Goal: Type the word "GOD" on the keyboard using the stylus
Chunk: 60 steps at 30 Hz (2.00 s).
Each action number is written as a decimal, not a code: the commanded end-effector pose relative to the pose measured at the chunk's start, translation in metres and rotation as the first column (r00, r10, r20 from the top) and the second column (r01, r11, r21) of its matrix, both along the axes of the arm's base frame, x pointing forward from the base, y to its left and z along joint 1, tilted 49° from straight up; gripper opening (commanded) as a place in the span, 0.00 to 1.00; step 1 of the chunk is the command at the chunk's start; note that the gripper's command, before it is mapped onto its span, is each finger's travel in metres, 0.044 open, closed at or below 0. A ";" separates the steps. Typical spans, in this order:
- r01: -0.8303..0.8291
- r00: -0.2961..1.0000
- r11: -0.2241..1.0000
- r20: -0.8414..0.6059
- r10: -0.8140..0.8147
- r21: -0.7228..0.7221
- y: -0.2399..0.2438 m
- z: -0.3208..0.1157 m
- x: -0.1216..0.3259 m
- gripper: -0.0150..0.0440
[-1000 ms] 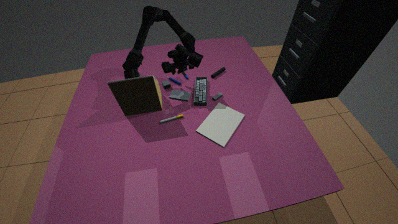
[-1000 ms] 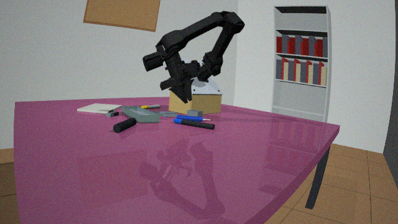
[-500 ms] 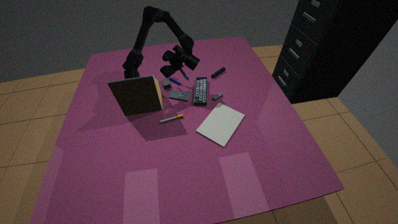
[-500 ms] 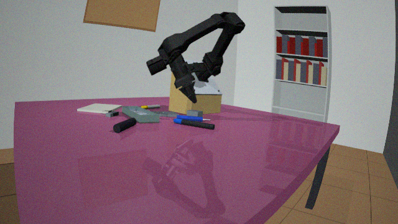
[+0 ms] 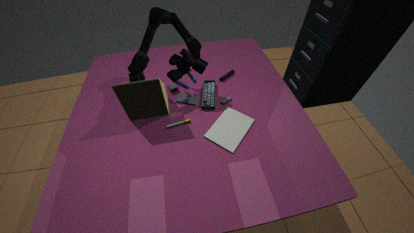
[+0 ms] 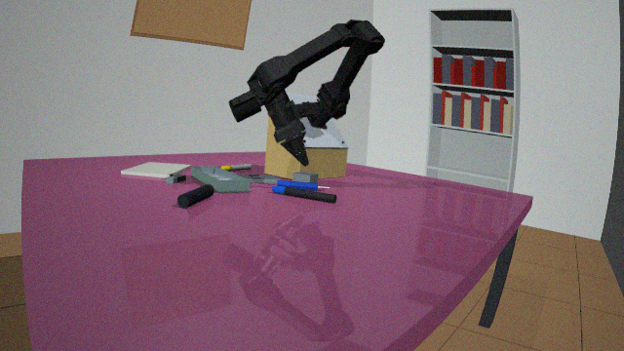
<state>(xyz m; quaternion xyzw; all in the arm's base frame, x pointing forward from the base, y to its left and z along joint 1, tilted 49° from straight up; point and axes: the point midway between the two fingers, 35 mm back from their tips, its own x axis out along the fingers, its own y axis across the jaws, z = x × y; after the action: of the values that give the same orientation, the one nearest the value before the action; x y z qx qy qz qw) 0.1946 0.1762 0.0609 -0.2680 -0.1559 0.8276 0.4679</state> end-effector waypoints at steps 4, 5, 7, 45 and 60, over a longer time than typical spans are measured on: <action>0.004 1.000 1.000 -0.006 -0.004 0.003 0.005 -0.004 -0.001 0.51; 0.004 1.000 1.000 -0.006 -0.004 0.003 0.005 -0.004 -0.001 0.51; 0.004 1.000 1.000 -0.006 -0.004 0.003 0.007 -0.005 -0.001 0.51; 0.004 1.000 1.000 -0.007 -0.003 0.004 0.028 -0.023 -0.004 0.51; 0.004 1.000 1.000 -0.007 -0.003 0.004 0.037 -0.030 -0.005 0.51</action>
<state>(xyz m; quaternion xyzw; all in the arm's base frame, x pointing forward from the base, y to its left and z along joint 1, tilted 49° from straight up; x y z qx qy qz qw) 0.1912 0.2109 0.0323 -0.2681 -0.1567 0.8271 0.4686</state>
